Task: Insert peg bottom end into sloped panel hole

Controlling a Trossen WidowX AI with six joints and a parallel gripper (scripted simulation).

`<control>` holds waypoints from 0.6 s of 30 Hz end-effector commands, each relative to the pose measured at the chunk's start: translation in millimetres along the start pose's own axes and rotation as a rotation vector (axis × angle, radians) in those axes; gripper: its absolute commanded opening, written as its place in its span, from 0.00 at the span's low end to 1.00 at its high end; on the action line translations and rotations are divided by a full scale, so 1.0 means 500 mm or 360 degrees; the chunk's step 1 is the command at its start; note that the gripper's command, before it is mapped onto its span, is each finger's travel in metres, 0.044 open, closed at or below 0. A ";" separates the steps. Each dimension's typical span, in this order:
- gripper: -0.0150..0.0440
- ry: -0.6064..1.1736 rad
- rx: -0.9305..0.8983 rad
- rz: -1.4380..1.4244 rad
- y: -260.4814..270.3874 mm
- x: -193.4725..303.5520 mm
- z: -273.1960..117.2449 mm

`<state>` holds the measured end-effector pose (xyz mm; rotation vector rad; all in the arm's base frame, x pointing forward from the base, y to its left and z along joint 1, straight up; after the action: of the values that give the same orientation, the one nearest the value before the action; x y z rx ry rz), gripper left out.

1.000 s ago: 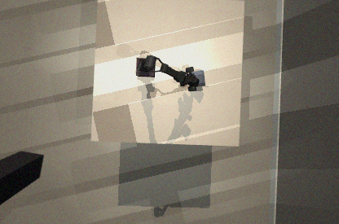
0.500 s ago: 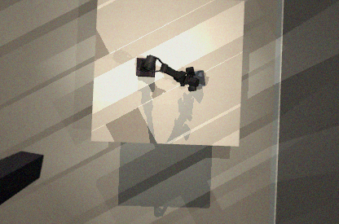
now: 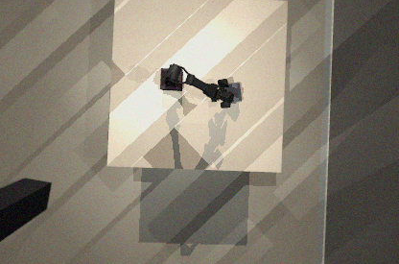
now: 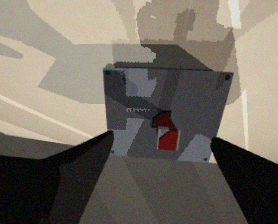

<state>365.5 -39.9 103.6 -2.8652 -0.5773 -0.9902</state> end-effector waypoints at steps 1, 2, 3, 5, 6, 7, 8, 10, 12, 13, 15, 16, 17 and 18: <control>1.00 0.0000 0.0004 -0.0005 0.001 0.000 -0.014; 1.00 0.0000 0.0004 -0.0004 0.002 0.001 -0.017; 1.00 0.0000 0.0004 -0.0004 0.002 0.001 -0.020; 1.00 -0.0001 0.0004 -0.0004 0.002 0.001 -0.026; 1.00 -0.0002 0.0004 -0.0003 0.003 0.002 -0.029; 1.00 -0.0002 0.0004 -0.0003 0.003 0.002 -0.032; 1.00 -0.0002 0.0004 -0.0003 0.003 0.002 -0.035; 1.00 -0.0003 0.0004 -0.0002 0.003 0.003 -0.041; 1.00 -0.0004 0.0004 -0.0002 0.004 0.003 -0.047; 1.00 -0.0004 0.0004 -0.0001 0.004 0.003 -0.050; 1.00 -0.0005 0.0004 -0.0001 0.004 0.004 -0.056; 1.00 -0.0006 0.0005 -0.0001 0.005 0.004 -0.059; 1.00 -0.0006 0.0005 0.0000 0.005 0.004 -0.062; 1.00 -0.0006 0.0005 0.0000 0.005 0.004 -0.065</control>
<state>351.7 -45.5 125.3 -2.8684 -0.5730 -0.9789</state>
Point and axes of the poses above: the point midway between the two fingers, 35 mm back from their tips, its own z axis out along the fingers, its own y axis across the jaws, x = y × z, the point moved 7 cm from there along -z, back along the fingers, and after that the axes turned 5 degrees about -z, right-handed, at the moved point
